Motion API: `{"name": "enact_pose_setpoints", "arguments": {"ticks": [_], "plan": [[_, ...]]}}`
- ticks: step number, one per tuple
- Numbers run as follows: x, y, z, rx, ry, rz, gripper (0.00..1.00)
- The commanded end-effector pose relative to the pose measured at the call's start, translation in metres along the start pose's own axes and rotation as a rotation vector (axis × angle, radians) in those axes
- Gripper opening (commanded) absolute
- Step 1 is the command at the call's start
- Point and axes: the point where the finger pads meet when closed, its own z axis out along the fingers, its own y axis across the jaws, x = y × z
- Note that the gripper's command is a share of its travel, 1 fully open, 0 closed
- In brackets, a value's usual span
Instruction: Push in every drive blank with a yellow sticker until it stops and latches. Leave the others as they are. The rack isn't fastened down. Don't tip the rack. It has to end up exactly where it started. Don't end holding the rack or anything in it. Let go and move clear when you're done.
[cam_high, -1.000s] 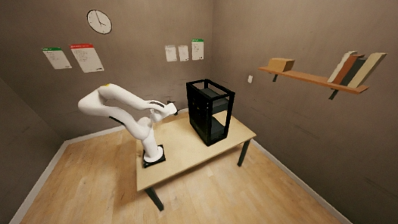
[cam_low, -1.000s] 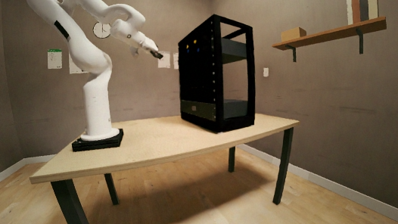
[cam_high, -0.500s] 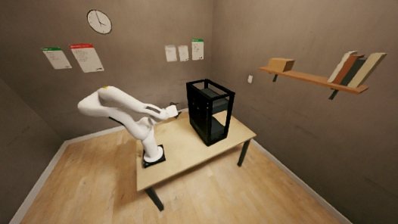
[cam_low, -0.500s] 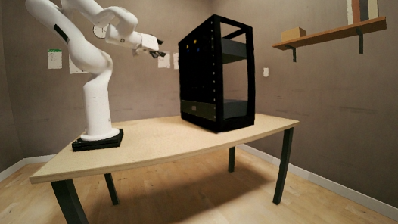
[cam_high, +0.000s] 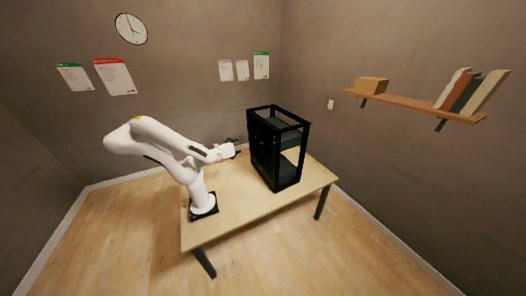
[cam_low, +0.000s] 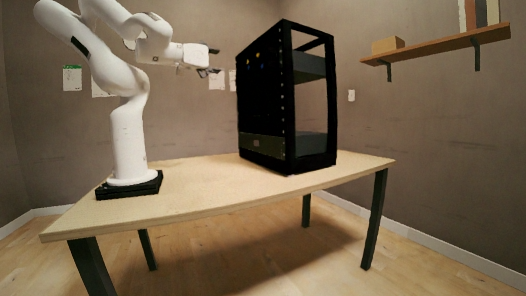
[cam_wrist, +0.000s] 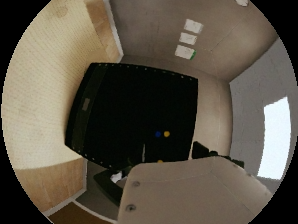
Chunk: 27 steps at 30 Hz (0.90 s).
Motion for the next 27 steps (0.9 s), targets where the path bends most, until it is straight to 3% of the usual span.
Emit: {"name": "enact_pose_setpoints", "arguments": {"ticks": [1, 13, 27], "plan": [[-0.01, -0.002, -0.003, -0.002, -0.048, 0.045, 1.0], [-0.031, -0.009, -0.013, -0.011, -0.145, 0.148, 1.0], [-0.041, -0.013, -0.017, -0.016, -0.19, 0.195, 1.0]]}}
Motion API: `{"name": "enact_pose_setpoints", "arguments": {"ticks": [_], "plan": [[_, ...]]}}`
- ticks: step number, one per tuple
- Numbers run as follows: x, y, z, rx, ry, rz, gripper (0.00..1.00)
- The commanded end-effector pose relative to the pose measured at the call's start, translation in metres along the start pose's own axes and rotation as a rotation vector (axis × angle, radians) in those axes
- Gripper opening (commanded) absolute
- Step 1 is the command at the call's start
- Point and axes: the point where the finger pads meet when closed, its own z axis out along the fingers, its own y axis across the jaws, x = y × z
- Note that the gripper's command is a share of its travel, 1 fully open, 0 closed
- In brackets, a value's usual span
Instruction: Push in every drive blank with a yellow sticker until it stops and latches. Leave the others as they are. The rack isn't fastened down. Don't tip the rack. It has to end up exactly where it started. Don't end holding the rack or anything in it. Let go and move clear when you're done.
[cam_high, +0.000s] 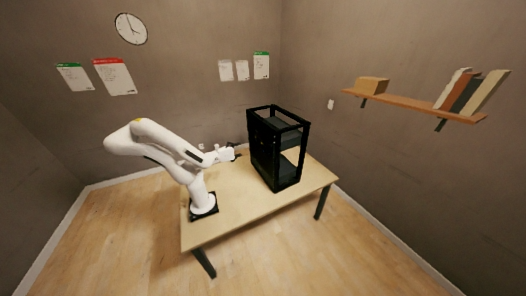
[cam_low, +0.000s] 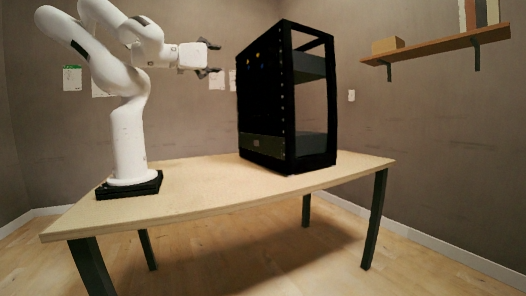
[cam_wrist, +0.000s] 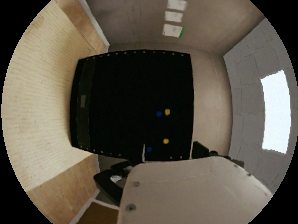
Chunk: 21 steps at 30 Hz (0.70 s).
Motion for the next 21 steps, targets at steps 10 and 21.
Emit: {"name": "enact_pose_setpoints", "arguments": {"ticks": [10, 21], "plan": [[-0.0045, 0.0003, -0.0011, -0.004, -0.018, 0.019, 1.0], [-0.0047, 0.0002, -0.0012, -0.004, -0.019, 0.02, 1.0]]}}
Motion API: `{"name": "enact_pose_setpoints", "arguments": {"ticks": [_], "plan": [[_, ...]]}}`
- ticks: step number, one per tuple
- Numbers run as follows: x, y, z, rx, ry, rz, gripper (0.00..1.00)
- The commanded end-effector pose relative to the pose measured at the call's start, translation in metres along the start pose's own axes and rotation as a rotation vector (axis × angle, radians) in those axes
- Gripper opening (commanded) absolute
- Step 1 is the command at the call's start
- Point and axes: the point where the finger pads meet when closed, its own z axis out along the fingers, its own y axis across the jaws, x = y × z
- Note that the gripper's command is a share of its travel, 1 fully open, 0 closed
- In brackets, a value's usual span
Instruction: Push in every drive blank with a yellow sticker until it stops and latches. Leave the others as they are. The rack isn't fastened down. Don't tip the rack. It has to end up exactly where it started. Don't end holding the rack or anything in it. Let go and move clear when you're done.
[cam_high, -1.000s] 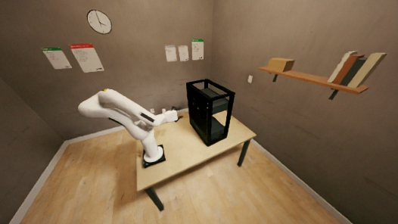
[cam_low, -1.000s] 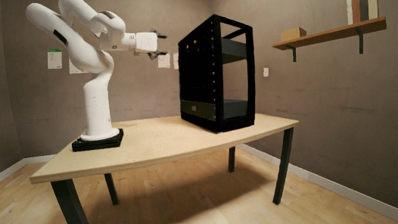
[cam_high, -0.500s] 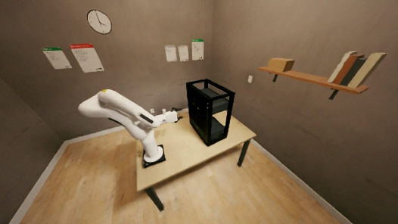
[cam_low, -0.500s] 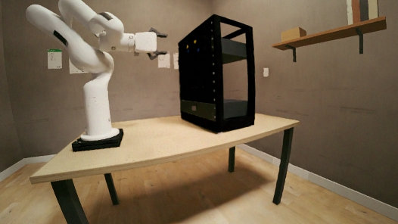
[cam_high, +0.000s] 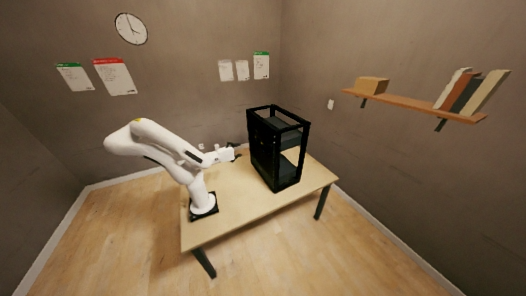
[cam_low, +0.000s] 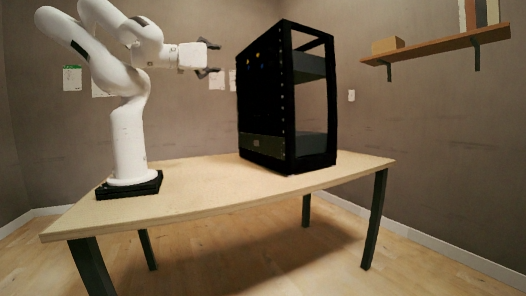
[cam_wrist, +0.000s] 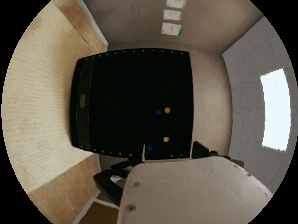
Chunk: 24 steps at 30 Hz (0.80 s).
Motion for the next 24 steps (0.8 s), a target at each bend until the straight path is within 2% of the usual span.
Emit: {"name": "enact_pose_setpoints", "arguments": {"ticks": [1, 18, 24], "plan": [[-0.001, 0.001, 0.0, -0.002, -0.005, 0.005, 1.0], [-0.006, 0.003, 0.007, -0.002, -0.005, 0.005, 1.0], [-0.017, 0.008, 0.022, -0.002, -0.005, 0.005, 1.0]]}}
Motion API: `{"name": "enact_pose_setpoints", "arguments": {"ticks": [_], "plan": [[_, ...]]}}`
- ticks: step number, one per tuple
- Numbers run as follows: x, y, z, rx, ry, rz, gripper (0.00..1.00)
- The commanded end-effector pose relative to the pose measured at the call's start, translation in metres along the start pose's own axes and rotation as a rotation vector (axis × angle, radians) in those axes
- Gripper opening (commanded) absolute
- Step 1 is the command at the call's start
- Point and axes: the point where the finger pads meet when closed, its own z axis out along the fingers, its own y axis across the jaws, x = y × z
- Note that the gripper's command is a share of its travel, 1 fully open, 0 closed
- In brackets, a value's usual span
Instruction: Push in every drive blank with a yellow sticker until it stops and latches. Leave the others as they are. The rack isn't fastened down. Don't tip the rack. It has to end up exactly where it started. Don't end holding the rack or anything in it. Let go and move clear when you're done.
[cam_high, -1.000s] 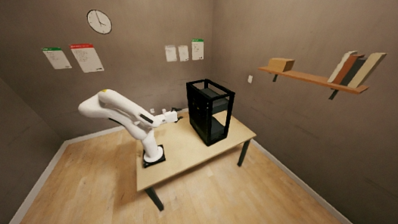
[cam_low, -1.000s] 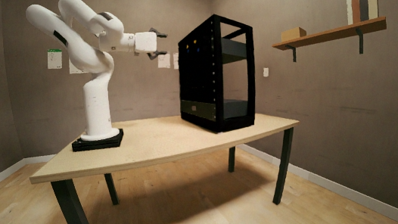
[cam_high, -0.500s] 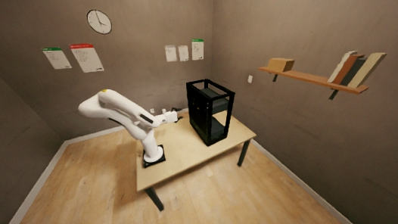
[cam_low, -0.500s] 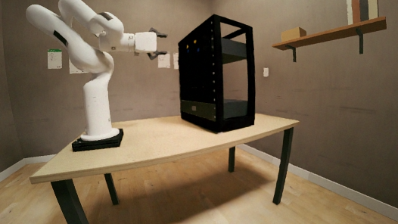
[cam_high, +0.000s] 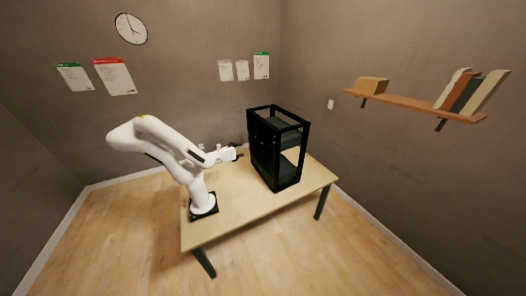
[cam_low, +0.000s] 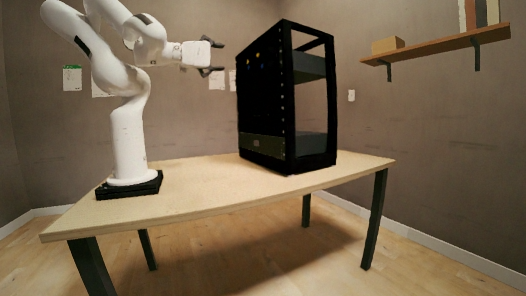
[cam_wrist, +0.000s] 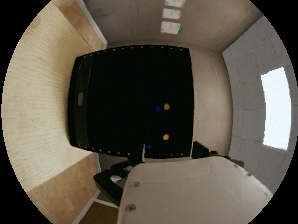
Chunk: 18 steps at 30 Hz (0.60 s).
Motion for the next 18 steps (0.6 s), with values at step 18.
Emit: {"name": "enact_pose_setpoints", "arguments": {"ticks": [18], "plan": [[-0.059, 0.029, 0.084, -0.003, 0.001, -0.001, 1.0]]}}
